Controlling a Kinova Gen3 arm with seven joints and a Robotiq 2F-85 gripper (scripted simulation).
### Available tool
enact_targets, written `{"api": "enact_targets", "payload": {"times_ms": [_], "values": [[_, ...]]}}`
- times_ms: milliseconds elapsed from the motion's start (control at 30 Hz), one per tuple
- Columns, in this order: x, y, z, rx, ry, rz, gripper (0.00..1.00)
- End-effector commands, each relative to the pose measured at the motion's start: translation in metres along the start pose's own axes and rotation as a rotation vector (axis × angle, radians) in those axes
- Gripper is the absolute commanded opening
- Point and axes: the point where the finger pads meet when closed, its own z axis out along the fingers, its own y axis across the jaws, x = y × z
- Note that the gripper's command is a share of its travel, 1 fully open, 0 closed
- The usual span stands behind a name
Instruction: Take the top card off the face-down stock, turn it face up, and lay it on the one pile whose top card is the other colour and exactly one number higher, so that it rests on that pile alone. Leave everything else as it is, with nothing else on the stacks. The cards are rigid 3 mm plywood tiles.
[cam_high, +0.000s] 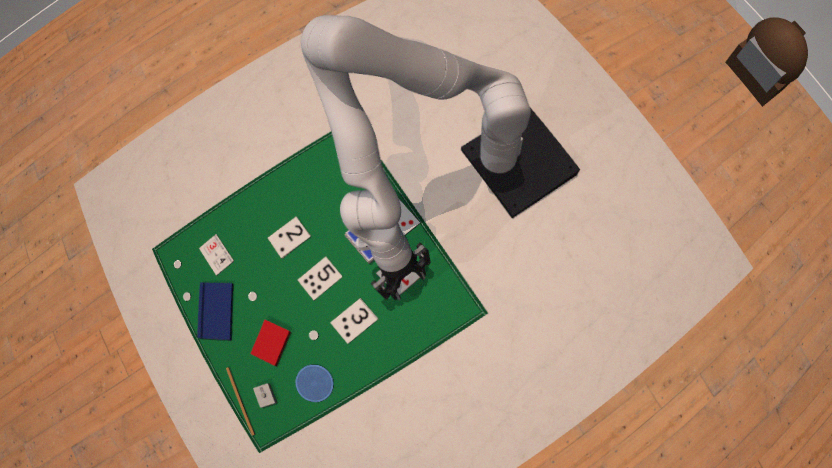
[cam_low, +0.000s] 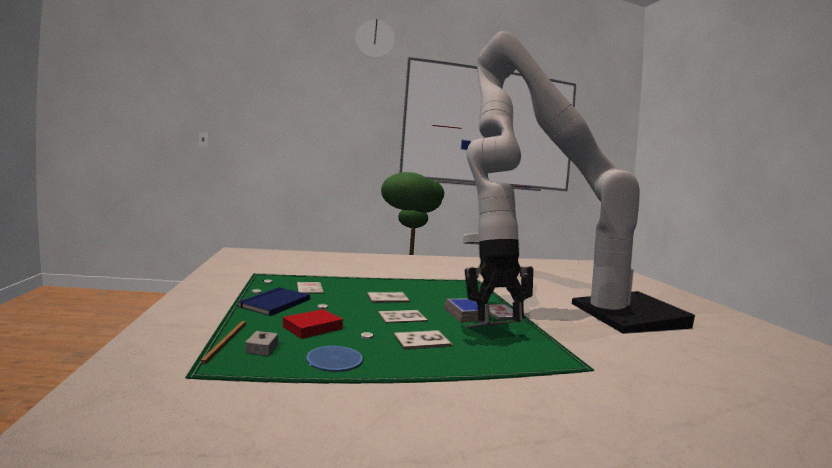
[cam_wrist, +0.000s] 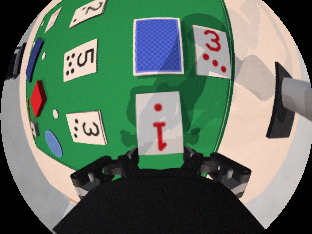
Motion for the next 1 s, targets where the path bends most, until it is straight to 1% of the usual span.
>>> {"api": "enact_targets", "payload": {"times_ms": [0,500,967], "values": [[0.0047,-0.0004,0.0003,-0.001,-0.012,0.015,0.71],[0.0052,-0.0003,0.0013,-0.002,-0.047,0.015,0.71],[0.0053,-0.0004,0.0014,-0.002,-0.055,0.015,0.71]]}}
